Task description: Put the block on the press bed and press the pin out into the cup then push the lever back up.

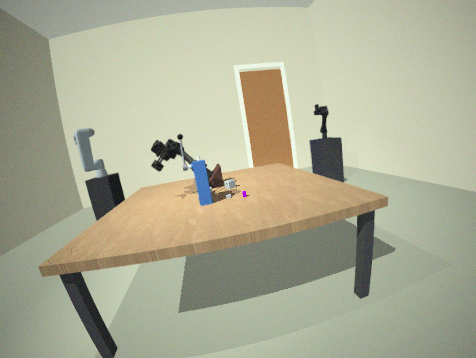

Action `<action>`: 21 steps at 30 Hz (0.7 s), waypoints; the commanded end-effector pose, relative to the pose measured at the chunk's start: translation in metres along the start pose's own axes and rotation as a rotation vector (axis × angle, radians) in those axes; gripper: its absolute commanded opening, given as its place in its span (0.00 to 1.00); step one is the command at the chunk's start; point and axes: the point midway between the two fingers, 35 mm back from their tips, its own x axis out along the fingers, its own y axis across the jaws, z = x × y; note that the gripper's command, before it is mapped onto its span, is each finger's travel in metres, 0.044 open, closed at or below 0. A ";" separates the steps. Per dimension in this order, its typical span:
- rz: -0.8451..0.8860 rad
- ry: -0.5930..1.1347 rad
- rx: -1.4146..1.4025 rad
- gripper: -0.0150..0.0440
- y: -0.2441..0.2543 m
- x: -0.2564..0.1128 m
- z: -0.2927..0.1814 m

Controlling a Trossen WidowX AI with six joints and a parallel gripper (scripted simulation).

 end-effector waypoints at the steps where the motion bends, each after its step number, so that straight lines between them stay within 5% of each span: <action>1: 0.000 0.000 0.000 0.98 0.000 0.000 0.000; 10: 0.088 -0.057 -0.114 1.00 0.028 0.020 0.030; 21: 0.384 -0.082 -0.365 1.00 0.137 0.034 0.039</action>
